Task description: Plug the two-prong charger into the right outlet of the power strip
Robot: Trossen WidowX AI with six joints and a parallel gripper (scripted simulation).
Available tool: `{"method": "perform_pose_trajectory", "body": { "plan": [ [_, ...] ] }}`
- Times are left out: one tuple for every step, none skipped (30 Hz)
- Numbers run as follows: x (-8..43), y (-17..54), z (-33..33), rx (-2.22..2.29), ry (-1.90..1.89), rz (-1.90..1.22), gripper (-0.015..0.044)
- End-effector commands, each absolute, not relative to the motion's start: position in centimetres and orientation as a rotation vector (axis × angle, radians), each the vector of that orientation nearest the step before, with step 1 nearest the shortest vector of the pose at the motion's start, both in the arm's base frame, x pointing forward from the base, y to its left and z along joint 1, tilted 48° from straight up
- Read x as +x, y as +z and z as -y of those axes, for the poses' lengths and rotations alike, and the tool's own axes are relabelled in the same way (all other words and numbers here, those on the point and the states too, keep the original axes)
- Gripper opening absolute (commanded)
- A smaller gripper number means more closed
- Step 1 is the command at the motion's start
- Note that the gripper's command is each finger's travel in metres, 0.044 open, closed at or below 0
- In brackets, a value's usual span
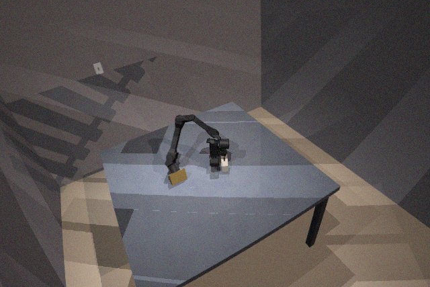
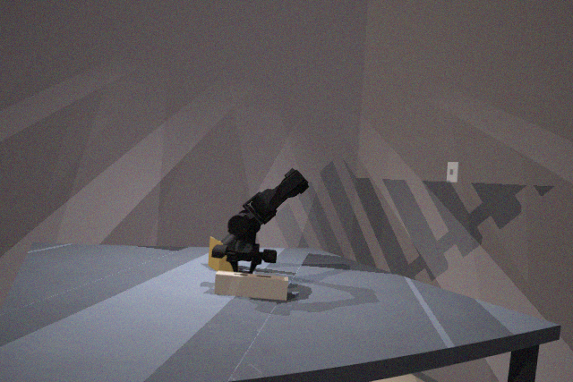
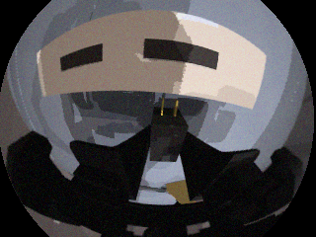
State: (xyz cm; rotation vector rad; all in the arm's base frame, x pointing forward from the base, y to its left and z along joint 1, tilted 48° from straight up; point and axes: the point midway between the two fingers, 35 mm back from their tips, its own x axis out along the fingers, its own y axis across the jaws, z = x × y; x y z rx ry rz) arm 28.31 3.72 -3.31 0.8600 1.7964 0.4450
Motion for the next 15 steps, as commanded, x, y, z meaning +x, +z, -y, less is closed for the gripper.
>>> {"method": "perform_pose_trajectory", "body": {
  "plan": [
    [28.53, -3.25, -3.73, 0.866, 0.444, -1.794, 0.0],
    [28.54, -3.25, -3.73, 0.866, 0.444, -1.794, 0.0],
    [28.56, -3.26, -3.73, 0.866, 0.444, -1.794, 0.0],
    [28.57, -3.26, -3.72, 0.866, 0.444, -1.794, 0.0],
    [28.59, -3.26, -3.72, 0.866, 0.444, -1.794, 0.0],
    [28.6, -3.27, -3.72, 0.866, 0.444, -1.794, 0.0],
    [28.62, -3.27, -3.72, 0.866, 0.444, -1.794, 0.0],
    [28.64, -3.28, -3.72, 0.866, 0.444, -1.794, 0.0],
    [28.65, -3.28, -3.71, 0.866, 0.444, -1.794, 0.0],
    [28.67, -3.28, -3.71, 0.866, 0.444, -1.794, 0.0],
    [28.68, -3.29, -3.71, 0.866, 0.444, -1.794, 0.0],
    [28.7, -3.29, -3.71, 0.866, 0.444, -1.794, 0.0],
    [28.71, -3.3, -3.7, 0.866, 0.444, -1.794, 0.0],
    [28.73, -3.3, -3.7, 0.866, 0.444, -1.794, 0.0],
    [28.74, -3.31, -3.7, 0.866, 0.444, -1.794, 0.0]
  ]
}}
